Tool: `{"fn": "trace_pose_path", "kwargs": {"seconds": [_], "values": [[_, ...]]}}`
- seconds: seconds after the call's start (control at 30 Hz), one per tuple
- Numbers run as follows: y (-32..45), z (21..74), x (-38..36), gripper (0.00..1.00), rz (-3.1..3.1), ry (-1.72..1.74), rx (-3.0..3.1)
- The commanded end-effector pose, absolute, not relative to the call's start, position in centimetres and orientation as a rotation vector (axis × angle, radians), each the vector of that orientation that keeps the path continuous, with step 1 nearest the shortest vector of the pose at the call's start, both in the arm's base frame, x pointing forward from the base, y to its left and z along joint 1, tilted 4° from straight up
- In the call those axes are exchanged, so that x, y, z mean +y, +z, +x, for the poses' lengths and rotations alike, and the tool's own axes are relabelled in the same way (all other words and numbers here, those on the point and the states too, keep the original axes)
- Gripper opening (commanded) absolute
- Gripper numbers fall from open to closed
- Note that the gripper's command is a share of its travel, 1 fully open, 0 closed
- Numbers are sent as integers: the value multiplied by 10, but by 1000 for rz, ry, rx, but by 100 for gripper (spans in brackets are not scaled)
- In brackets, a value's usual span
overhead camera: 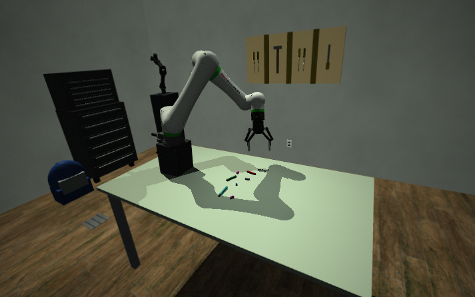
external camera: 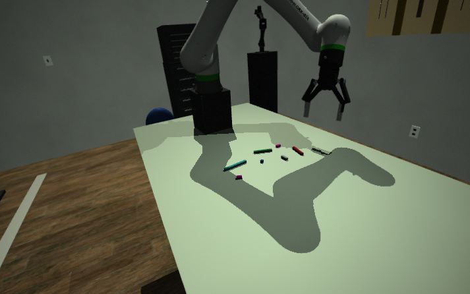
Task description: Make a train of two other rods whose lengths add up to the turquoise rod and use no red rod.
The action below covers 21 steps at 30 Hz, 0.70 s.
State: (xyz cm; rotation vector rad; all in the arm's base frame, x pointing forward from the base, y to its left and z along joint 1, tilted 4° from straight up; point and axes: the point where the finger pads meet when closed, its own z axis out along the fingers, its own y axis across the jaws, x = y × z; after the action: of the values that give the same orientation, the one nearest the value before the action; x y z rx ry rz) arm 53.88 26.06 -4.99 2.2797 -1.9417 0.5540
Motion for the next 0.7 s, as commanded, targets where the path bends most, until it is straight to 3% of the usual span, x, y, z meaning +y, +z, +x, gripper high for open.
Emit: {"fn": "trace_pose_path", "kwargs": {"seconds": [0.0, 0.67], "values": [[-57, 539, 241, 100, 2139, 515, -2150], [-83, 533, 161, 100, 1268, 287, -2880]]}}
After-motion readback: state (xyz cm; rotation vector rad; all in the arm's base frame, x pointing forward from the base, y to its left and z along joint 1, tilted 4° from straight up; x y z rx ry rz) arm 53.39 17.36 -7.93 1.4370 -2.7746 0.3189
